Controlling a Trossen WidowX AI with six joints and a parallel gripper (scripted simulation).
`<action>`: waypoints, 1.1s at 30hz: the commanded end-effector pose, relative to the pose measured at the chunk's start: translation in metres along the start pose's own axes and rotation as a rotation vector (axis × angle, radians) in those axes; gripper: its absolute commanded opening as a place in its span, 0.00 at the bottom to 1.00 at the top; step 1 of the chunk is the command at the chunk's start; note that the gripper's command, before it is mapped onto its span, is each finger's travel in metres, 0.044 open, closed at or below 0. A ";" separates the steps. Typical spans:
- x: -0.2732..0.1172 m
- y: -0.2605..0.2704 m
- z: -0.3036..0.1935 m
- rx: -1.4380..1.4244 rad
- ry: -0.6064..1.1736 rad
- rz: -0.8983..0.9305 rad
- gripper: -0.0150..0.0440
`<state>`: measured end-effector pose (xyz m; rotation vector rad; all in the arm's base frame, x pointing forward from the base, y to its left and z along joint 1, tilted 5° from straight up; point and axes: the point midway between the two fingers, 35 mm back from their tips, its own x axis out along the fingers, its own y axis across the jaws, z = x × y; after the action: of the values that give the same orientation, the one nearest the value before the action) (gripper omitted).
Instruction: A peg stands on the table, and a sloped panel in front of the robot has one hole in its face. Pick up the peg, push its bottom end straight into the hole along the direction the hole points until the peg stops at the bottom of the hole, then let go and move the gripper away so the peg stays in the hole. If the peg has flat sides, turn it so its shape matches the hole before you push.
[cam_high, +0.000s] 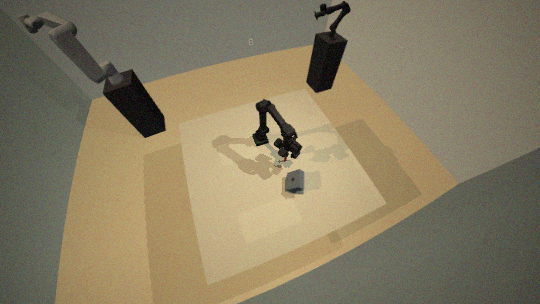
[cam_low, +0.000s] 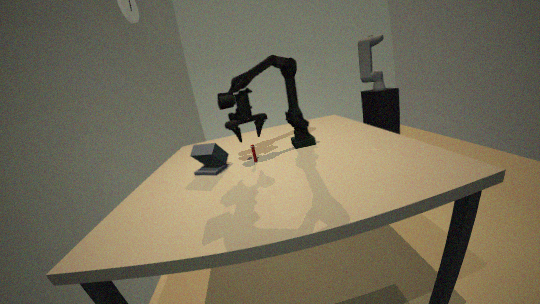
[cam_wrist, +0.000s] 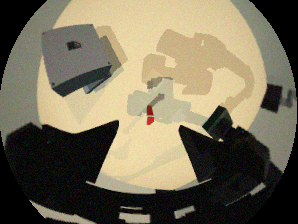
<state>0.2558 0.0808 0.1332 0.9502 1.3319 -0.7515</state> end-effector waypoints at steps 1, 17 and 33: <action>0.005 0.000 -0.005 -0.021 -0.009 -0.024 1.00; 0.027 0.001 -0.005 -0.021 -0.009 -0.024 1.00; 0.053 -0.001 -0.005 -0.021 -0.008 -0.024 1.00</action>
<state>0.2603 0.0893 0.0885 0.9207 1.3374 -0.7437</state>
